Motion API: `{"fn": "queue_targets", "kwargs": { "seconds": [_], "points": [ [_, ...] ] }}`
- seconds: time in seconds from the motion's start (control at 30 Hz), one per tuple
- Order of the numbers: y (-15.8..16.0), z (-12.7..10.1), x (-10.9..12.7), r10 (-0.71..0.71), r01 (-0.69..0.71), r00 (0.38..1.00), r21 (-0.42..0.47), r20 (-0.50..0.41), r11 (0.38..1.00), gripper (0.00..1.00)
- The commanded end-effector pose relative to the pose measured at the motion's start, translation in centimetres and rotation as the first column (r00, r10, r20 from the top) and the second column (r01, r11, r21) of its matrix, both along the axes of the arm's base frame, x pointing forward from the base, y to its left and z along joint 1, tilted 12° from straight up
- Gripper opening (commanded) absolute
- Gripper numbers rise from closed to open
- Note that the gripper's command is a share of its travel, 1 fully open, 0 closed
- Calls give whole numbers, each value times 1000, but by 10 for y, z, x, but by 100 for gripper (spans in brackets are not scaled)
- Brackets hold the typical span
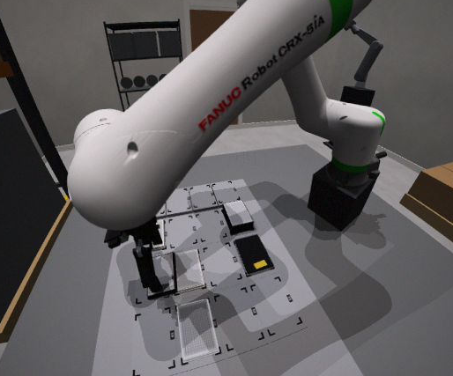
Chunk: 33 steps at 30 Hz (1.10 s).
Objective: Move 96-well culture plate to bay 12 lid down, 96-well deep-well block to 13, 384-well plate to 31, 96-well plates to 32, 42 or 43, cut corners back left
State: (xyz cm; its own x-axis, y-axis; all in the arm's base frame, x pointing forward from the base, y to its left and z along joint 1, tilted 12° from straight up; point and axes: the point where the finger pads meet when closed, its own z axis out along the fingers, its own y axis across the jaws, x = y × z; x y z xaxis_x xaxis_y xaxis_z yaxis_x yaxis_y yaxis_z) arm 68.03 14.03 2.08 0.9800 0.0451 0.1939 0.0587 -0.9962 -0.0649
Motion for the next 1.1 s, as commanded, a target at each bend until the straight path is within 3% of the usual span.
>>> {"fn": "queue_targets", "kwargs": {
  "seconds": [0.0, 0.77, 1.07],
  "points": [
    [0, -2, 1, 0, 0, 1000, 0, 2, 1000, 100],
    [2, -29, 7, 0, 0, 1000, 0, 2, 1000, 100],
    [2, -29, 7, 0, 0, 1000, 0, 2, 1000, 100]
  ]
}}
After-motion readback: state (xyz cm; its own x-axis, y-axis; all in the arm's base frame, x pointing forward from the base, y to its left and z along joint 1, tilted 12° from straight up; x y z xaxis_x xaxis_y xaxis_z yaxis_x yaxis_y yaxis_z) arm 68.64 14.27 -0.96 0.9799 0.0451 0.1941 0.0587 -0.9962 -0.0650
